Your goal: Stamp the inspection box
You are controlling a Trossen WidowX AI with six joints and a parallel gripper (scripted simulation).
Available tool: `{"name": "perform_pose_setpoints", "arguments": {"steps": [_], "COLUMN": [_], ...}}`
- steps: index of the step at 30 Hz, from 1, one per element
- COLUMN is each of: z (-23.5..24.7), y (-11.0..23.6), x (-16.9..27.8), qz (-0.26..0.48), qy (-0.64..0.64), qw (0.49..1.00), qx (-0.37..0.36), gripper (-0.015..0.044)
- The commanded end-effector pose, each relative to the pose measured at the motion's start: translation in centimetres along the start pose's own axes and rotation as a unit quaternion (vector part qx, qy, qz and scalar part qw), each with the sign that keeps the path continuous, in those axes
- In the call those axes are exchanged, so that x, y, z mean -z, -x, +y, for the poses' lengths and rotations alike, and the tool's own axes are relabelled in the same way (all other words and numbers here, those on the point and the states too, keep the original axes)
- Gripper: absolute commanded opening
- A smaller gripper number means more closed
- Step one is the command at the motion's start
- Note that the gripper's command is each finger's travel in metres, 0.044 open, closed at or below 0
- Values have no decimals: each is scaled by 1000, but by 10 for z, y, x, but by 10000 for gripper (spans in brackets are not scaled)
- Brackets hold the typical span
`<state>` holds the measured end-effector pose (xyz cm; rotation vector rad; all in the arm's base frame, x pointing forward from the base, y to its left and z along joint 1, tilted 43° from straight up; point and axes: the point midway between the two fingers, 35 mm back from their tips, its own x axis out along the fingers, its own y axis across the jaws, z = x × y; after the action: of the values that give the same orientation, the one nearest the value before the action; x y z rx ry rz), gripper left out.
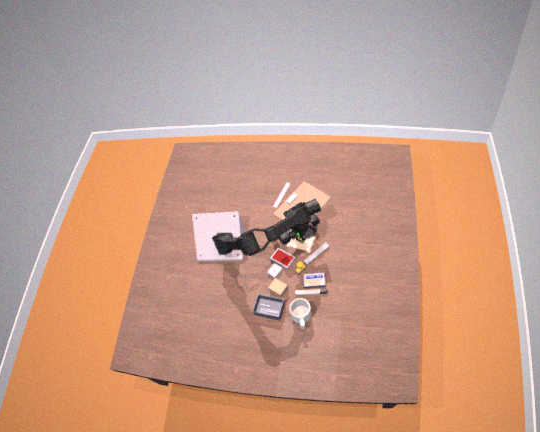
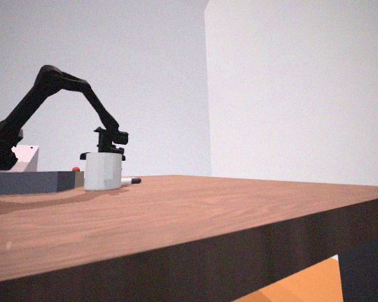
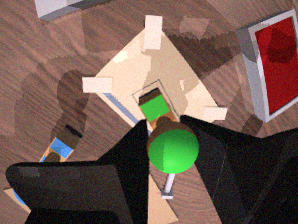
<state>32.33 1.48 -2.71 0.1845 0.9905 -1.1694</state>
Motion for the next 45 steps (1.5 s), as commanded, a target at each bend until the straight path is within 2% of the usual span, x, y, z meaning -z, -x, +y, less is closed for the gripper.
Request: {"name": "perform_pose_setpoints", "arguments": {"steps": [1, 25, 45], "z": [0, 1, 2], "y": [-2, 10, 42], "x": [-1, -1, -2], "qz": [-1, -1, 0], "qy": [-2, -1, -1], "qw": [1000, 1000, 1000], "qx": [0, 0, -1], "gripper": [0, 0, 0]}}
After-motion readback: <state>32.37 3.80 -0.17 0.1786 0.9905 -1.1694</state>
